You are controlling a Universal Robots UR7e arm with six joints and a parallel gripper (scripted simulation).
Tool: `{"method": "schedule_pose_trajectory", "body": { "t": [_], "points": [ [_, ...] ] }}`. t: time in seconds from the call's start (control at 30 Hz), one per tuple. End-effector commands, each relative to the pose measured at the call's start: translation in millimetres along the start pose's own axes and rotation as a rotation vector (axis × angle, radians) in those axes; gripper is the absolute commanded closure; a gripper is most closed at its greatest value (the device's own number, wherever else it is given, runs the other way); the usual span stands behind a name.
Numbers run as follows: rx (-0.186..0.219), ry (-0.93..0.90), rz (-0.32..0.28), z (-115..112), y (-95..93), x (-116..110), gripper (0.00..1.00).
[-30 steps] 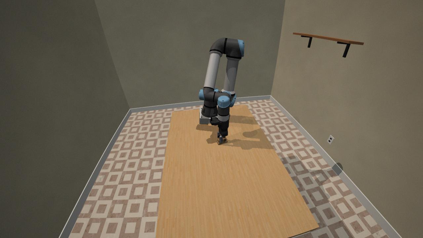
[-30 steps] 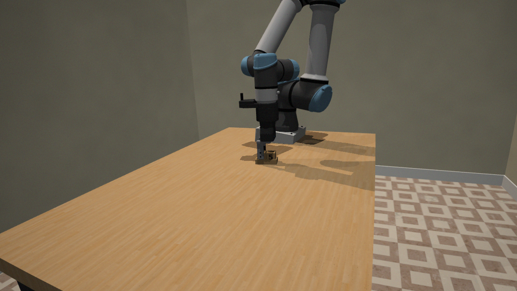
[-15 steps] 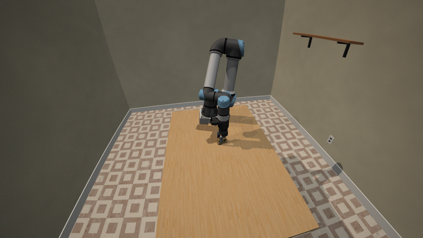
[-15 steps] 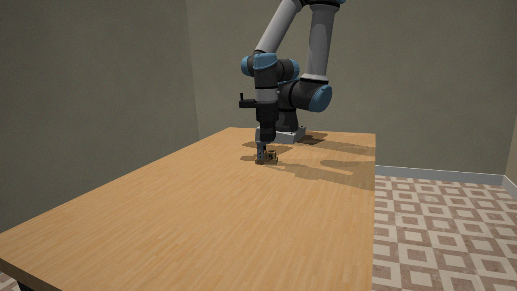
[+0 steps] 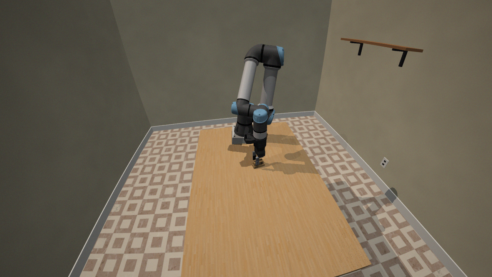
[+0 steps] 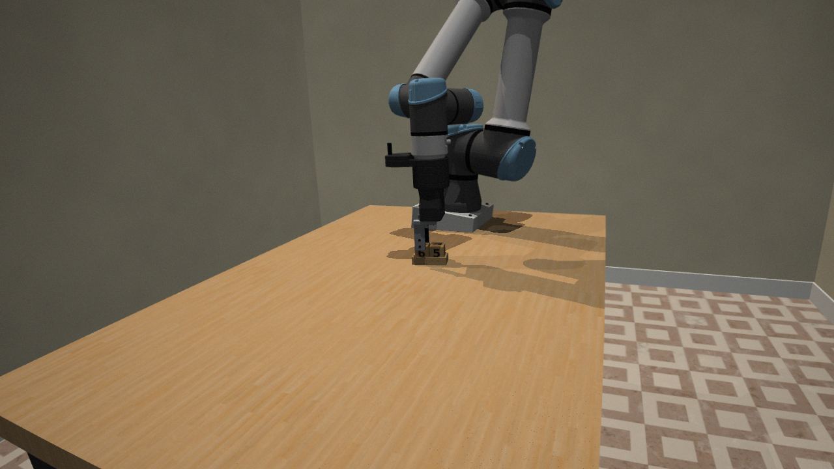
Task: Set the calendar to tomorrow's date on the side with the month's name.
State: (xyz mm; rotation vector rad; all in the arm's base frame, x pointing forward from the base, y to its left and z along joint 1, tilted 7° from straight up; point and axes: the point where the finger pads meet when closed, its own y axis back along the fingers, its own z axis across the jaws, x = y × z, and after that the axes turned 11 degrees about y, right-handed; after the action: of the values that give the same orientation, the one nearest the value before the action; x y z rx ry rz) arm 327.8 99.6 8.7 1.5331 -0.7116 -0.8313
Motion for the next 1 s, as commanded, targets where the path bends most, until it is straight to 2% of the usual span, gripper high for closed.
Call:
{"method": "schedule_pose_trajectory", "body": {
  "t": [0.0, 0.1, 0.3, 0.47, 0.73, 0.77, 0.97],
  "points": [
    [0.002, 0.000, 0.001, -0.4, 19.5, 0.4, 0.13],
    [0.002, 0.000, 0.001, -0.4, 24.5, 0.3, 0.13],
    [0.002, 0.000, 0.001, -0.4, 54.5, 0.3, 0.13],
    [0.002, 0.000, 0.001, -0.3, 71.0, 0.3, 0.13],
    [0.002, 0.000, 0.001, -0.3, 75.7, 0.3, 0.13],
    [0.002, 0.000, 0.001, -0.3, 75.7, 0.3, 0.00],
    [0.002, 0.000, 0.001, -0.3, 75.7, 0.3, 0.00]
  ]
}}
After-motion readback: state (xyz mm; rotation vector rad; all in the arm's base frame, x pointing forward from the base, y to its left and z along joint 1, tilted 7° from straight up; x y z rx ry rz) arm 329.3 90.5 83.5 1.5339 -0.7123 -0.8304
